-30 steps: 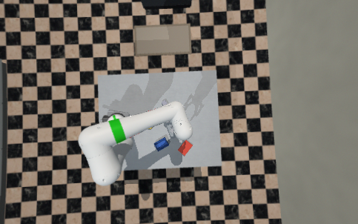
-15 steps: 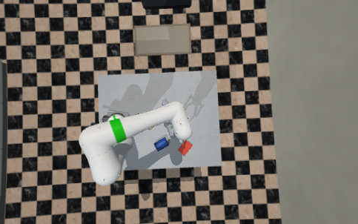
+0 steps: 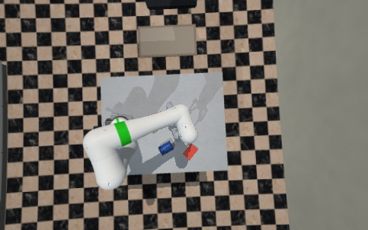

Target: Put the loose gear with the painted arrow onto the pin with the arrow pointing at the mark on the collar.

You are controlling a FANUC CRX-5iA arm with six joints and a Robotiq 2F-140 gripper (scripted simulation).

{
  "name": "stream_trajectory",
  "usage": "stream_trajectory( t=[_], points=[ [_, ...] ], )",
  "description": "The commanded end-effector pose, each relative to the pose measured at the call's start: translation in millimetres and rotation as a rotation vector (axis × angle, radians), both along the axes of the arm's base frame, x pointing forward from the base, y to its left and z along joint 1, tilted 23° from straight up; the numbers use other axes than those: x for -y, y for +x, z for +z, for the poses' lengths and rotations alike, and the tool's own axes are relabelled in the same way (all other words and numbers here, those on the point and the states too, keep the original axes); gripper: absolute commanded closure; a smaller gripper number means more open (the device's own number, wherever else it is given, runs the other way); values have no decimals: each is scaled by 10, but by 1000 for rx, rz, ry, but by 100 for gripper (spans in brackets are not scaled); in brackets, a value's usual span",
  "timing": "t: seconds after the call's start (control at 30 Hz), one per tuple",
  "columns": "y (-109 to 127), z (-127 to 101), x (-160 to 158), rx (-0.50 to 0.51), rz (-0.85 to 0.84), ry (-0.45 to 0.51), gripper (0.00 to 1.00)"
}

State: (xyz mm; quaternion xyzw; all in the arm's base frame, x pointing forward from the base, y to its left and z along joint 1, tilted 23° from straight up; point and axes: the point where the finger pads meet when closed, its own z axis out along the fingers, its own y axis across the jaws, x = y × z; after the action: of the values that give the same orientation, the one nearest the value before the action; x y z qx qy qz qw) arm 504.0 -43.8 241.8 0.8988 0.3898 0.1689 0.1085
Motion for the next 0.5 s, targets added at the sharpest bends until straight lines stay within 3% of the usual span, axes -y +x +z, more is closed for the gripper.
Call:
stream_trajectory(
  t=[0.0,0.47],
  points=[
    [13,-27,1,0,0,0,47],
    [66,-154,8,0,0,0,47]
  ],
)
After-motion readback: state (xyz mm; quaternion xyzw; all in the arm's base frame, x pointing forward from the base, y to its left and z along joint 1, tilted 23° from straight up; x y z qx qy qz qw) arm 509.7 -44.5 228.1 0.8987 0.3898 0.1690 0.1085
